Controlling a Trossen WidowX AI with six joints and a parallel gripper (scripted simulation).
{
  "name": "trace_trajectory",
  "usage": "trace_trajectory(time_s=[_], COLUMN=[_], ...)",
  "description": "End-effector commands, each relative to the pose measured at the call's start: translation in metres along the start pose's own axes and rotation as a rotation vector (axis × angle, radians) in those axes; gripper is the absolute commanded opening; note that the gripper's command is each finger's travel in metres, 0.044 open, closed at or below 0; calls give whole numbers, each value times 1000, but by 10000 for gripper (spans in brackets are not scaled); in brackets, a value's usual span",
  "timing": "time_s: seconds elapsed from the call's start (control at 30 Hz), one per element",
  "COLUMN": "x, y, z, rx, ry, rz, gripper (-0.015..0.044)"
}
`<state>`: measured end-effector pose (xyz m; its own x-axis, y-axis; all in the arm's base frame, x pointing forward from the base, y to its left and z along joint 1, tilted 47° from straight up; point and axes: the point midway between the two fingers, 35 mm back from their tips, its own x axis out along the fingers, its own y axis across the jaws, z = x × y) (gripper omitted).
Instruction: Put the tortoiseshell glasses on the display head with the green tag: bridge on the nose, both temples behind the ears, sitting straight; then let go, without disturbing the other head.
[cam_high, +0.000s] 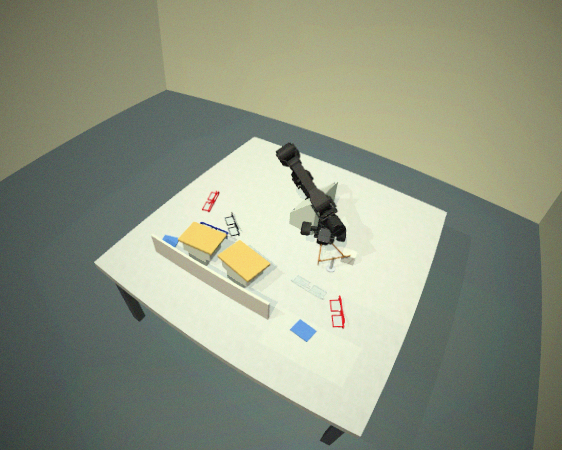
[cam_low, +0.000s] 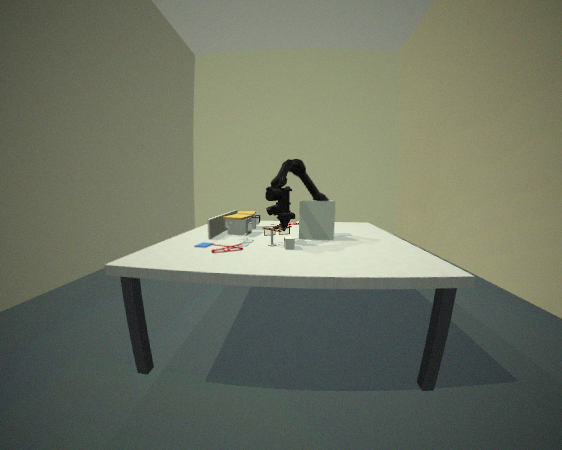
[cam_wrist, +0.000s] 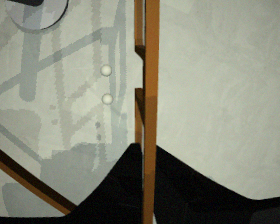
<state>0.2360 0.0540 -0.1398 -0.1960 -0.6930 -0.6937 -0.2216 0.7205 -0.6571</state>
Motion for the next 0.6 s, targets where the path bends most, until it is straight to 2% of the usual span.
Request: trace_trajectory(time_s=[0.0,0.57], x=[-3,-3], y=[-3,-7], z=[0,-9], rx=[1,1], ry=[-11,-10], rz=[3,2], gripper=[0,0])
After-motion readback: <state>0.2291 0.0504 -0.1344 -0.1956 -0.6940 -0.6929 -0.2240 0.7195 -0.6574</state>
